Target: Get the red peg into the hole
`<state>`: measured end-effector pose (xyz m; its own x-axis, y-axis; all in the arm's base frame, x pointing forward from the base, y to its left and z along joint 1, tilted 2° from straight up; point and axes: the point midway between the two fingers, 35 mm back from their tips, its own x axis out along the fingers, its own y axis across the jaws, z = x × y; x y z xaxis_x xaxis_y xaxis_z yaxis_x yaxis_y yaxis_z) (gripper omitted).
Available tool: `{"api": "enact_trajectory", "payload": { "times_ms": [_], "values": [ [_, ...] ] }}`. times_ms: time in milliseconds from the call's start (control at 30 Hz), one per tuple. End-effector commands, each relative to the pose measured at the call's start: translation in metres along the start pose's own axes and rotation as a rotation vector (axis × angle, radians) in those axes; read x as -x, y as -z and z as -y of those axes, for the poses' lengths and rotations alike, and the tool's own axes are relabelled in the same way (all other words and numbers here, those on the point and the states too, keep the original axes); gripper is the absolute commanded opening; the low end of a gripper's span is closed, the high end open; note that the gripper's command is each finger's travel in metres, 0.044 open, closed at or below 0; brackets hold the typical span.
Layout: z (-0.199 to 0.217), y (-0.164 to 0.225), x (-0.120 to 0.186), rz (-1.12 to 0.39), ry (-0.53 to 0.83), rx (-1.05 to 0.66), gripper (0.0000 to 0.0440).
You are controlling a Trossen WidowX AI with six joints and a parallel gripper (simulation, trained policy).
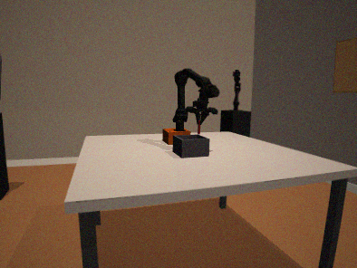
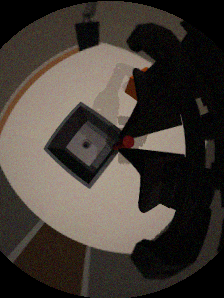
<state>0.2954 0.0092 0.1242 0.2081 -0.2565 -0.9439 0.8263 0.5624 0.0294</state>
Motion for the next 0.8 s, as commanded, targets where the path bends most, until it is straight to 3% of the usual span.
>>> {"api": "enact_trajectory", "payload": {
  "times_ms": [0, 400, 767],
  "values": [
    [0.002, -0.018, -0.001, -0.005, 0.002, -0.017, 0.0000],
    [0.009, -0.062, -0.025, -0.036, 0.018, -0.080, 0.0000],
    [0.008, -0.073, -0.061, -0.097, 0.030, -0.091, 0.0016]
  ]
}}
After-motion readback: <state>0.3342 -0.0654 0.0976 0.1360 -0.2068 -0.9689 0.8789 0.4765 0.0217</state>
